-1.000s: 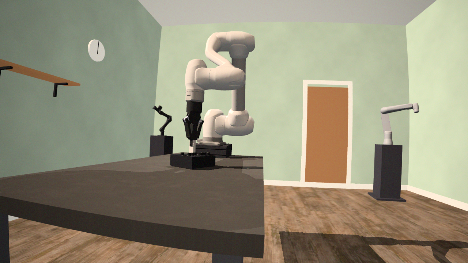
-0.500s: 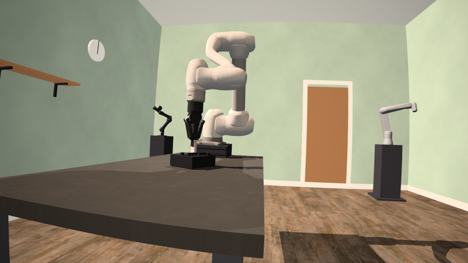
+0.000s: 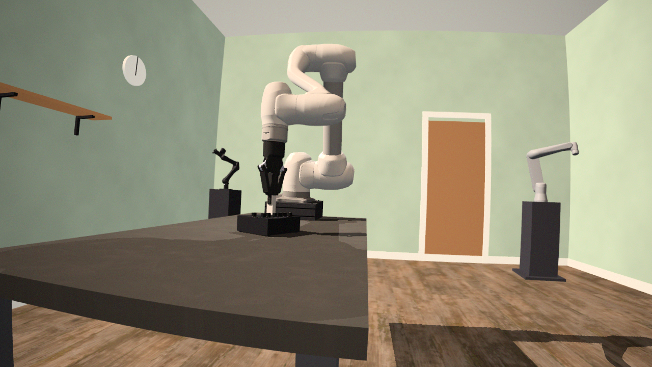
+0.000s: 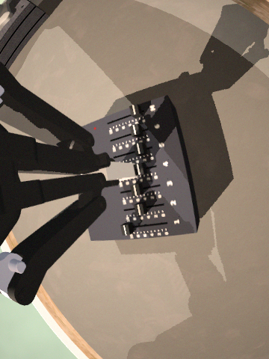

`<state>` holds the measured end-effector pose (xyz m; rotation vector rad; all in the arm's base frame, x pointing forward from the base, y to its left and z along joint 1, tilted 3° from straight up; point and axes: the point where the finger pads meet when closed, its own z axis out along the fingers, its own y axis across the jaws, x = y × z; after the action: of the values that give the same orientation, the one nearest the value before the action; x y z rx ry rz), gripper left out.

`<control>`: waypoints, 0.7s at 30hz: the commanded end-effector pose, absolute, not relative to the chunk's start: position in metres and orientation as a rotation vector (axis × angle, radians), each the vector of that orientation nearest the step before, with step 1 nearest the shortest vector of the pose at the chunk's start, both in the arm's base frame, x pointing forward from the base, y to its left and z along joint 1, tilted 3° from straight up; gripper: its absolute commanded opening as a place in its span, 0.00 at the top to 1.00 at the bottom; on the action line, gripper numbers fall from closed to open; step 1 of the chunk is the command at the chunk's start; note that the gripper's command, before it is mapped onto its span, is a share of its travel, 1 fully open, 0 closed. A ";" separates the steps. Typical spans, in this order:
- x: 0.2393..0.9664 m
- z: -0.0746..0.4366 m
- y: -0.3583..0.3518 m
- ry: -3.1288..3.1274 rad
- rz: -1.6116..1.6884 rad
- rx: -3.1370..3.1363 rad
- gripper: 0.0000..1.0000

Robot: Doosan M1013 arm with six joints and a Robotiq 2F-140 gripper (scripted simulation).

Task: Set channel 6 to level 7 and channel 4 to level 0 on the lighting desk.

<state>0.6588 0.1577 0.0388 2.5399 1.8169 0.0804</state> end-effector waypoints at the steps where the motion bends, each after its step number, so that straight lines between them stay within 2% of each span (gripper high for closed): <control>1: 0.659 0.039 0.159 1.817 0.081 2.540 0.90; 21: 0.662 0.039 0.167 1.817 0.081 2.540 0.90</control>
<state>0.6618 0.1665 0.0391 2.5399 1.8169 0.0804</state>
